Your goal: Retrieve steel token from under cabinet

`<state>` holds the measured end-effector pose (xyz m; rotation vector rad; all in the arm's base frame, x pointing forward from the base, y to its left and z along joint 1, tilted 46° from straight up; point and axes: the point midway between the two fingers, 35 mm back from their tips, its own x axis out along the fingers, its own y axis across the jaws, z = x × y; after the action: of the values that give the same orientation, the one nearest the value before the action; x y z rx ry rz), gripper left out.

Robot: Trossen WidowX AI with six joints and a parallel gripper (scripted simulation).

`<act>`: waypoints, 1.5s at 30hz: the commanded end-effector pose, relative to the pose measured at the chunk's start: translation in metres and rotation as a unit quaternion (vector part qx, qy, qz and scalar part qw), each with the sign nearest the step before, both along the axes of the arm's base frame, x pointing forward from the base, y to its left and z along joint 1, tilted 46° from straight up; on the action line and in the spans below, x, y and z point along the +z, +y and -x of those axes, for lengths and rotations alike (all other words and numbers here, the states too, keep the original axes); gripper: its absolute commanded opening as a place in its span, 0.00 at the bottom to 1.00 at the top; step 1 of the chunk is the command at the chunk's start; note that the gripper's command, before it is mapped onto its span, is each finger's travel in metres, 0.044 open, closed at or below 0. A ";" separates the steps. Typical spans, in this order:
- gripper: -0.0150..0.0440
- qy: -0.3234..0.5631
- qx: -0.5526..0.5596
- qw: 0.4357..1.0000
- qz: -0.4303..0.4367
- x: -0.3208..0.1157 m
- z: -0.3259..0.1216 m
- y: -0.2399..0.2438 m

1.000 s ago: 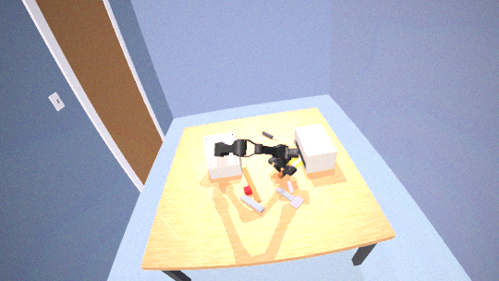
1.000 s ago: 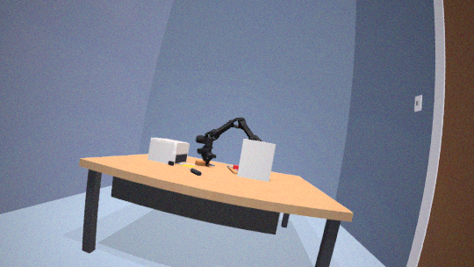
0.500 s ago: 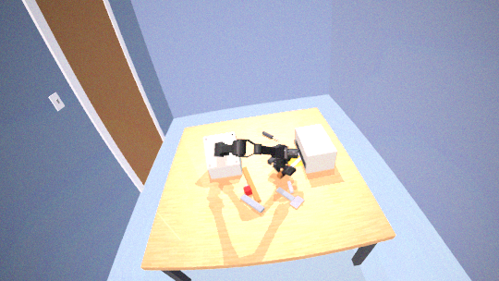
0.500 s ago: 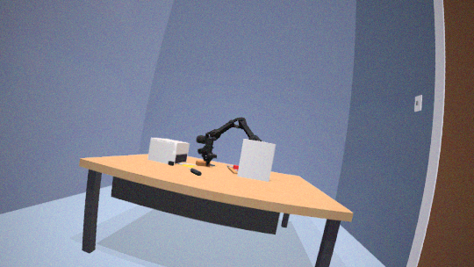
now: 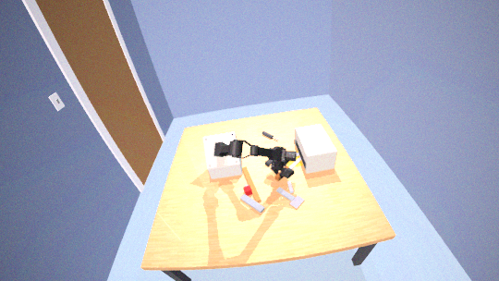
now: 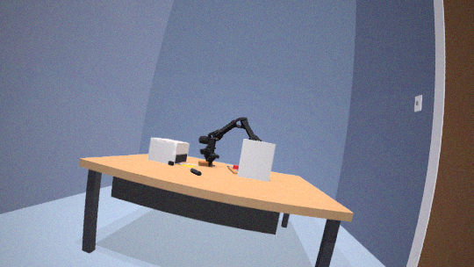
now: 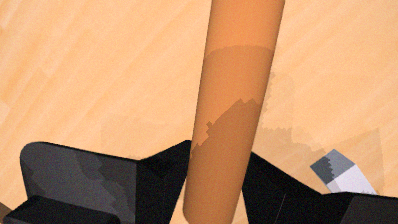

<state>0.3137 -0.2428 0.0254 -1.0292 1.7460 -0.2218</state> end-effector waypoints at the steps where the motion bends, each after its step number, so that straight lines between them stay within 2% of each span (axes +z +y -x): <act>1: 0.25 0.000 0.000 1.000 -0.004 0.002 0.007 -0.003; 45: 0.25 0.001 0.000 1.000 -0.003 0.035 0.060 -0.028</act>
<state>0.2599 -0.2692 0.0592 -1.0297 1.7482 -0.2215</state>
